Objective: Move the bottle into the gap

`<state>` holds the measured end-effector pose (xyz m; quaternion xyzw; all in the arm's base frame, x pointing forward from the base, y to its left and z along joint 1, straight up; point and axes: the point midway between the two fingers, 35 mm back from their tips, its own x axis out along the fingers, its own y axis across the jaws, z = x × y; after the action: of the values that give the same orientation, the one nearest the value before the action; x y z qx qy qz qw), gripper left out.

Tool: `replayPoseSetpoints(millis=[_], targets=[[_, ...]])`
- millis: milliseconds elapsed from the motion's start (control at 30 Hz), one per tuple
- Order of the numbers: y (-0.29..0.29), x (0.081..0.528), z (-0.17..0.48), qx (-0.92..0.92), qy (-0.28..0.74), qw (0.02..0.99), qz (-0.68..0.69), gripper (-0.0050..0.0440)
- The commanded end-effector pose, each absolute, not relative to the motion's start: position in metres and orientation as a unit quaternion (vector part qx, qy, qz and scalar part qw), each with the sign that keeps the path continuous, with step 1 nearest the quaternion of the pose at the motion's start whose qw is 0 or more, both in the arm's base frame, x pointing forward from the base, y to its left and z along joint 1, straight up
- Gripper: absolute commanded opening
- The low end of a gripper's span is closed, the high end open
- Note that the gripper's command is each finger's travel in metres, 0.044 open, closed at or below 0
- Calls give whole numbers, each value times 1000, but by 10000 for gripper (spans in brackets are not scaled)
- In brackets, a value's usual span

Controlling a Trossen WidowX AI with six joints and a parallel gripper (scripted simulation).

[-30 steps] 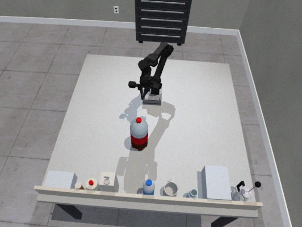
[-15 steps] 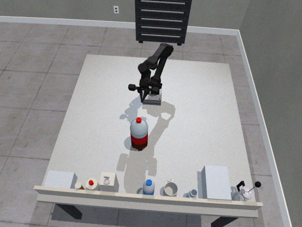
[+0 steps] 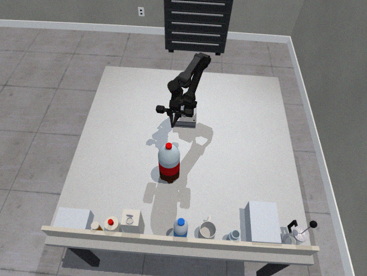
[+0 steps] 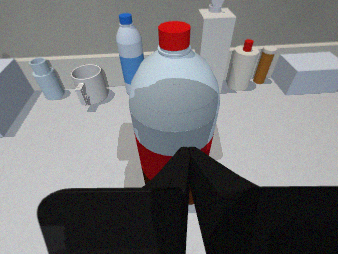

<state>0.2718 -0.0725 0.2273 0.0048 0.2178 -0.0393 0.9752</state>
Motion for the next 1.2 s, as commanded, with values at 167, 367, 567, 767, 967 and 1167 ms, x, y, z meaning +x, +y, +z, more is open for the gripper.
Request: replayPoseSetpoints(millis=[167,367,567,767,967,1167], targets=[[-73,271,218,3,211,977,-39,-50],[-73,271,211,3,211,977,-39,-50],[-73,271,201,3,211,977,-39,-50],[-72,271,191,3,211,977,-39,-50],[-72,270,185,3,211,977,-39,-50],[-72,269,175,3,211,977,-39,-50]])
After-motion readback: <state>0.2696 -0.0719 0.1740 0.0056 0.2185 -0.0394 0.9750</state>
